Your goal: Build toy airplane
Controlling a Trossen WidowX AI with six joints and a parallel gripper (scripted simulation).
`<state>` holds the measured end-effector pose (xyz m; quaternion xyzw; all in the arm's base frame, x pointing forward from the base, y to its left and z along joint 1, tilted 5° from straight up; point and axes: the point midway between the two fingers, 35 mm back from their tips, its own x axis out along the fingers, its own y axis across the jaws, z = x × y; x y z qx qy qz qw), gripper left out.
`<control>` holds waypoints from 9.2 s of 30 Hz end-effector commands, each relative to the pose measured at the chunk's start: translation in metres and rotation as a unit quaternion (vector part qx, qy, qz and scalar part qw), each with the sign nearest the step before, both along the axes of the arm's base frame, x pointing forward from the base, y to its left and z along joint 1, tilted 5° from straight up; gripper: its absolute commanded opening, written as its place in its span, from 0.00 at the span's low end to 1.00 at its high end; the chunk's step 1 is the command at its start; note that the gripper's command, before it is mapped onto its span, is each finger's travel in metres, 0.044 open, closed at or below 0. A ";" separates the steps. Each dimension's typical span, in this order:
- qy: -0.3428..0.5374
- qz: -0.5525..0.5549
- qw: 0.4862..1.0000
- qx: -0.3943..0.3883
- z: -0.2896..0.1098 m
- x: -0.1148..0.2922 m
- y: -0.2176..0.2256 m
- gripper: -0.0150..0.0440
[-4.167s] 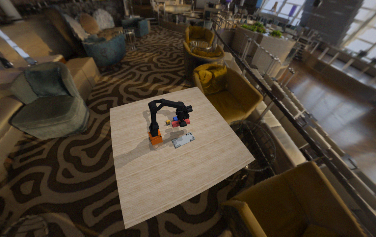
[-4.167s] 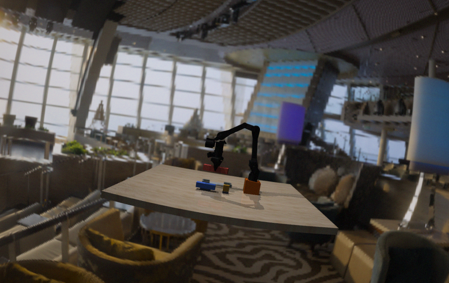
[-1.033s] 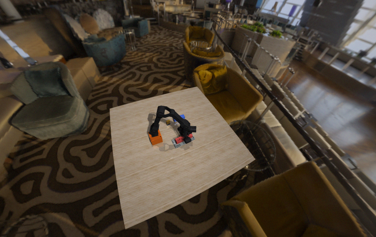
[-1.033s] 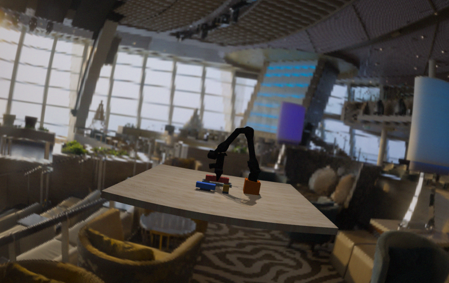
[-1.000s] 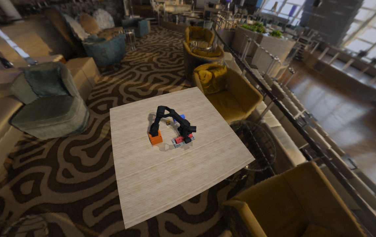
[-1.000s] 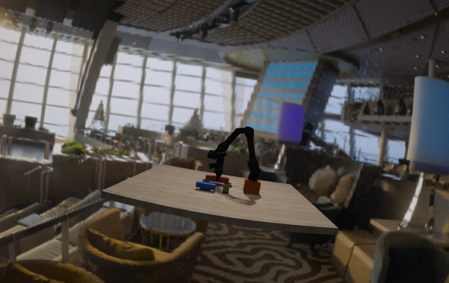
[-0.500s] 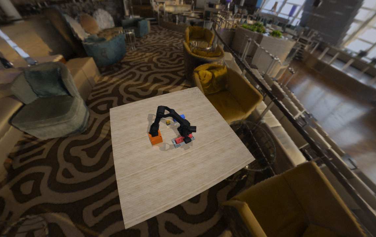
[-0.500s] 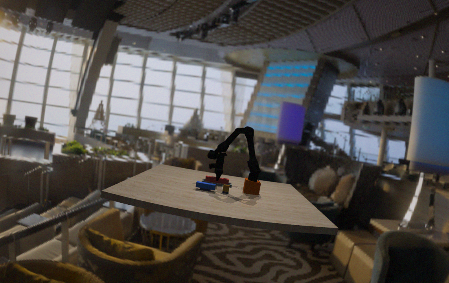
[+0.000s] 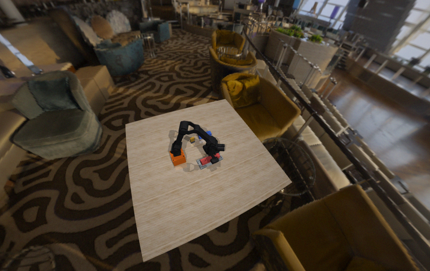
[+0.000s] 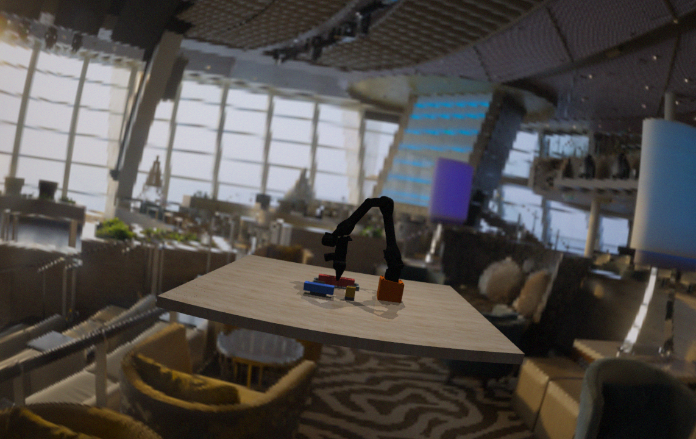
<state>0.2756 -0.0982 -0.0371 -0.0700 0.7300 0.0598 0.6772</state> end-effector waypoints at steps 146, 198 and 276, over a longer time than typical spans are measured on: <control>-0.017 -0.035 0.999 0.012 0.084 0.039 0.285 0.25; -0.021 -0.358 0.933 -0.017 0.089 0.064 0.156 0.25; -0.026 -0.705 0.707 -0.047 0.066 0.032 0.006 0.58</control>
